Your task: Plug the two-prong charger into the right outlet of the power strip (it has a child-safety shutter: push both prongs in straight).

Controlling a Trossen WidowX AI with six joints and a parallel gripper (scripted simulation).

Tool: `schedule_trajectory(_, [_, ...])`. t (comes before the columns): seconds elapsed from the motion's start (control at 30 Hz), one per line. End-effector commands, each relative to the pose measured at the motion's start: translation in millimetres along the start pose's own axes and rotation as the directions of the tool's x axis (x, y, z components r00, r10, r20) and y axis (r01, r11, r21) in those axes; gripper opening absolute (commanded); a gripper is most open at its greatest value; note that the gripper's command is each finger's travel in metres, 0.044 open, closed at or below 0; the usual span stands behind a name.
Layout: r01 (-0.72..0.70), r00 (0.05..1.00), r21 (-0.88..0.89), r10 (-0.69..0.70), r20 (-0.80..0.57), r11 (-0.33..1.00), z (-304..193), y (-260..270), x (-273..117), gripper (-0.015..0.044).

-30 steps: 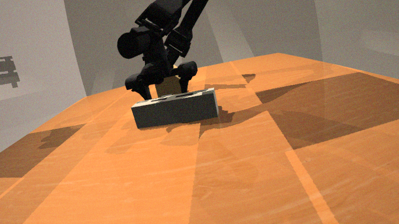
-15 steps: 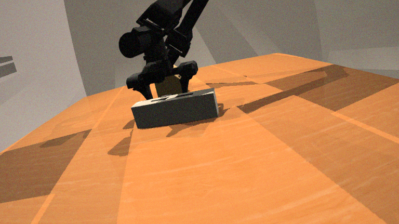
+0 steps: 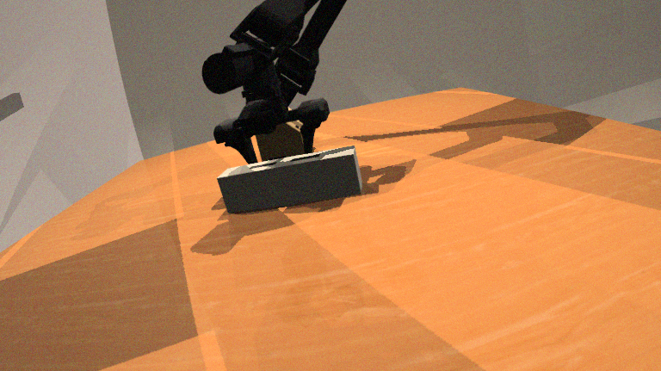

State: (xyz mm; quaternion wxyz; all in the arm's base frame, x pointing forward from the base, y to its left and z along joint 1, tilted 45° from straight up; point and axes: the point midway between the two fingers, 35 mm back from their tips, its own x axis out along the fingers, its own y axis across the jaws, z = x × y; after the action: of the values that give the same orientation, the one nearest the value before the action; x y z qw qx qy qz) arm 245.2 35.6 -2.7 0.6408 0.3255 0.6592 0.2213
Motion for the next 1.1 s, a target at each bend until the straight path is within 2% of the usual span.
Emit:
schedule_trajectory(0.0, [-0.001, 1.0, -0.002, 0.001, -0.004, 1.0, -6, -1, 1, 0.044])
schedule_trajectory(0.8, [-0.001, 1.0, -0.001, 0.001, -0.005, 1.0, -35, -1, 4, 0.044])
schedule_trajectory(0.87, [-0.004, 0.999, 0.003, 0.004, 0.035, 1.0, -29, 0, -2, 0.044])
schedule_trajectory(1.07, [-0.008, 0.935, 0.006, 0.005, 0.354, 1.0, -18, -1, -44, 0.044])
